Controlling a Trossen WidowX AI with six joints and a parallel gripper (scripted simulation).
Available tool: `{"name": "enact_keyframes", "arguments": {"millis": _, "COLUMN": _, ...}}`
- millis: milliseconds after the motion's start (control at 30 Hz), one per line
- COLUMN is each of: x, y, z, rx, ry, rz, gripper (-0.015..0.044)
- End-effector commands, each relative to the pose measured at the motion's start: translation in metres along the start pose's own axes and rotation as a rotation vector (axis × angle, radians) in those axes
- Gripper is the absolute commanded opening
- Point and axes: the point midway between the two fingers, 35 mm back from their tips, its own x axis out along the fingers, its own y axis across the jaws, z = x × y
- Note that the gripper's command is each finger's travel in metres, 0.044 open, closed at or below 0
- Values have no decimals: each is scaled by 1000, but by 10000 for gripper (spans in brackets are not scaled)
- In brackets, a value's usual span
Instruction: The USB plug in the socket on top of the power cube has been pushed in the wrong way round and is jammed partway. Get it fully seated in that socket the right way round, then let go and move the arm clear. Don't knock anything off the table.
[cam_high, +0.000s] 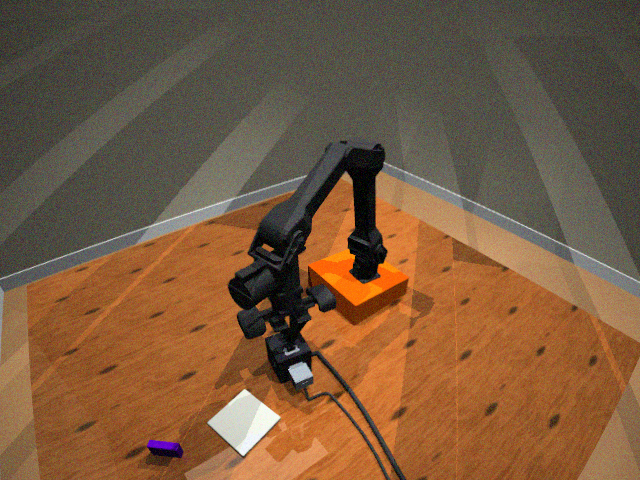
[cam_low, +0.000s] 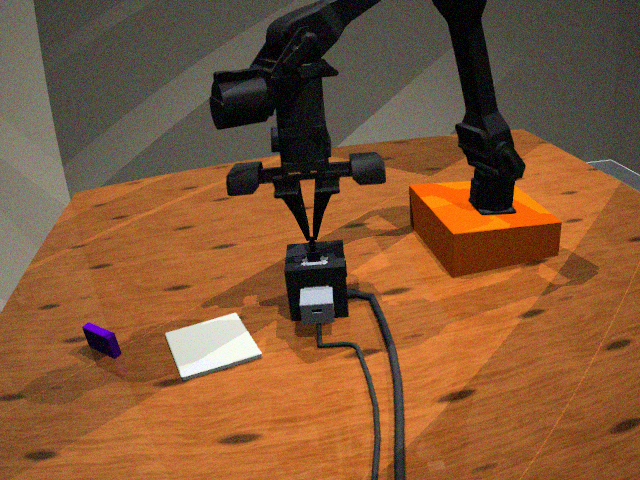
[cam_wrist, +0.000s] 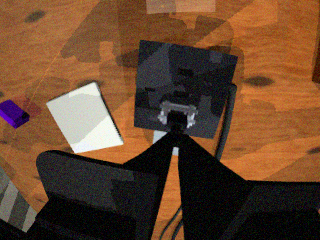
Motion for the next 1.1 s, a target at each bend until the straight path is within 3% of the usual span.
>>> {"name": "enact_keyframes", "arguments": {"millis": 0, "x": 3, "y": 0, "z": 0, "rx": 7, "ry": -1, "rz": -6, "gripper": 0}}
{"name": "enact_keyframes", "arguments": {"millis": 1067, "x": 7, "y": 0, "z": 0, "rx": 7, "ry": -1, "rz": -6, "gripper": 0}}
